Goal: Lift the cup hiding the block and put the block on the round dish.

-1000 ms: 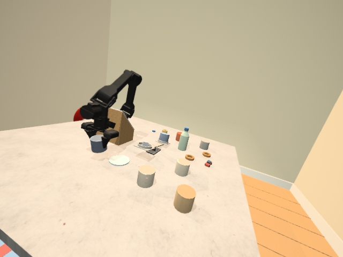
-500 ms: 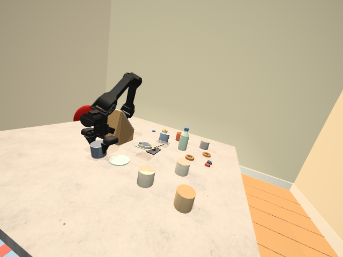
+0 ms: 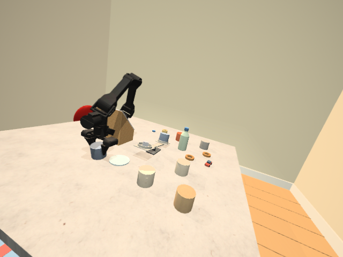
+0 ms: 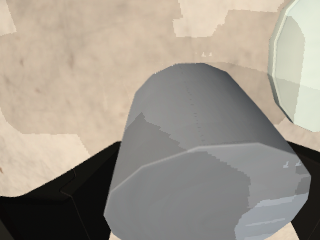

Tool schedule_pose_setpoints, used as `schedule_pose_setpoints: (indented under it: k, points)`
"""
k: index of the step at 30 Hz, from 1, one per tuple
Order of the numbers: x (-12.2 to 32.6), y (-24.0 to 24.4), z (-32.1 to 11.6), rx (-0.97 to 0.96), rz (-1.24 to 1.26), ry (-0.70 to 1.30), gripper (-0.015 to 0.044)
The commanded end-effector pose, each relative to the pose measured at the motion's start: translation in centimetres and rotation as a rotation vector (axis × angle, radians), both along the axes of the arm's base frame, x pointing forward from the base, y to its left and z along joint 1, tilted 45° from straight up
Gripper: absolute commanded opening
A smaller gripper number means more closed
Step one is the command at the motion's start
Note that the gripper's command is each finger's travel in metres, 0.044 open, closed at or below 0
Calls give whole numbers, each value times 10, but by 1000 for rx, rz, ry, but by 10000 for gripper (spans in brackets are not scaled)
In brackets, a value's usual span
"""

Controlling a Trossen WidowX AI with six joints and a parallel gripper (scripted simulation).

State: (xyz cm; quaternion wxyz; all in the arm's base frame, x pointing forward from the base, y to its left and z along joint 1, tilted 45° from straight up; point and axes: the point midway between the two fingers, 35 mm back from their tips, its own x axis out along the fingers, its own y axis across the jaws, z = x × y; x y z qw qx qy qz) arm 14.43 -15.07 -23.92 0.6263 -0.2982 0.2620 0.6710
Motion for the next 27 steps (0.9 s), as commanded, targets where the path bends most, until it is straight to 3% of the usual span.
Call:
schedule_pose_setpoints:
  k: [1,6,10,15,22,27]
  points:
    - [0,0,0,-1,0,-1,315]
    - [1,-7,6,-1,-1,-1,440]
    - [2,-35,38,0,-5,-1,440]
    - [2,-37,40,1,-5,0,440]
    - [27,-42,53,-60,11,25,260]
    - [36,-40,59,-67,-85,109,260]
